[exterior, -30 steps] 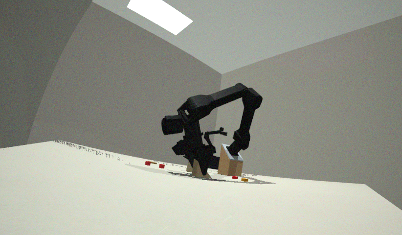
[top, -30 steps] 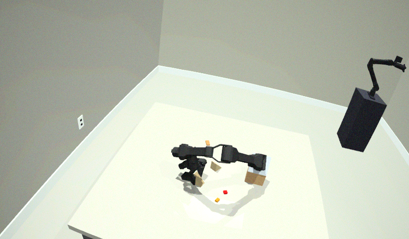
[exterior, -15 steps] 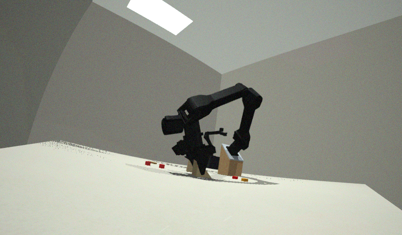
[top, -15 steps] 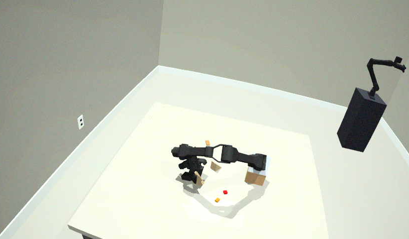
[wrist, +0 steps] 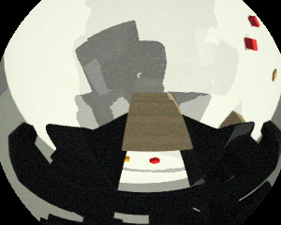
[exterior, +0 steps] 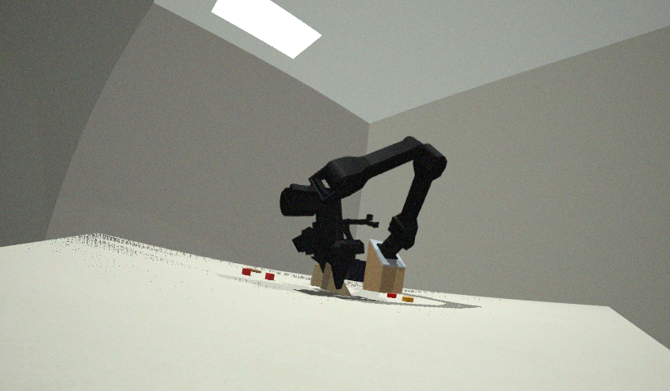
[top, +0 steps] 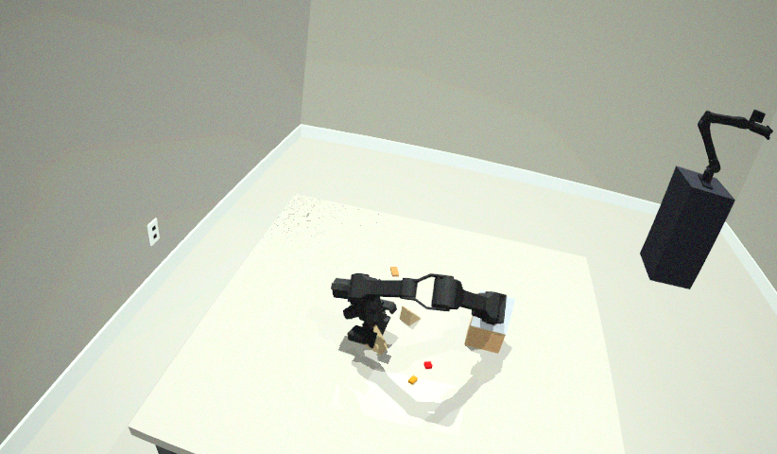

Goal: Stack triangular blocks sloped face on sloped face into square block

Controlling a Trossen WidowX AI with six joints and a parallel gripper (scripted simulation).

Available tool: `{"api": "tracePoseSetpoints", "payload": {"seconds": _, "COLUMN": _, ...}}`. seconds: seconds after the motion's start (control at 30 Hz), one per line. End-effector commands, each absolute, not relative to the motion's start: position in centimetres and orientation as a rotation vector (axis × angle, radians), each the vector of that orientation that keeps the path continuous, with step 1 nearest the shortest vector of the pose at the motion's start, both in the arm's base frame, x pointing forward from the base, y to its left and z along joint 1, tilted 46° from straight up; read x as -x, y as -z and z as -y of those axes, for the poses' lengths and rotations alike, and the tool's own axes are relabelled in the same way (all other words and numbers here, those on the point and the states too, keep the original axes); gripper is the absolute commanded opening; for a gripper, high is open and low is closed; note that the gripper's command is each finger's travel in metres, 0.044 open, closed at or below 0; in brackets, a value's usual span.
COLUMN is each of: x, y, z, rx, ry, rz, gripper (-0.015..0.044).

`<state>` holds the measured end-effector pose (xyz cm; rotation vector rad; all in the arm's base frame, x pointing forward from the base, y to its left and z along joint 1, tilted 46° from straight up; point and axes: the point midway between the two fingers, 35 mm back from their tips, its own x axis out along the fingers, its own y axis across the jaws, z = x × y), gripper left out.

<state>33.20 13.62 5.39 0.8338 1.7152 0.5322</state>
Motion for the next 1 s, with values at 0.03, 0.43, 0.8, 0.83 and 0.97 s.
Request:
{"api": "tracePoseSetpoints", "payload": {"seconds": 0.03, "x": -32.5, "y": -5.9, "z": -13.4, "rx": -0.848, "ry": -0.466, "rz": -1.597, "gripper": 0.0000}}
{"api": "tracePoseSetpoints", "payload": {"seconds": 0.43, "x": -30.7, "y": -6.8, "z": -13.2, "rx": -0.875, "ry": -0.308, "rz": -1.303, "gripper": 0.0000}}
{"api": "tracePoseSetpoints", "payload": {"seconds": 0.8, "x": -28.9, "y": -7.2, "z": -13.4, "rx": -0.888, "ry": -0.172, "rz": -1.035, "gripper": 0.0000}}
{"api": "tracePoseSetpoints", "payload": {"seconds": 0.83, "x": -28.7, "y": -7.2, "z": -13.5, "rx": -0.888, "ry": -0.160, "rz": -1.011, "gripper": 0.0000}}
{"api": "tracePoseSetpoints", "payload": {"seconds": 0.97, "x": -27.9, "y": -7.3, "z": -13.7, "rx": -0.891, "ry": -0.100, "rz": -0.889, "gripper": 0.0000}}
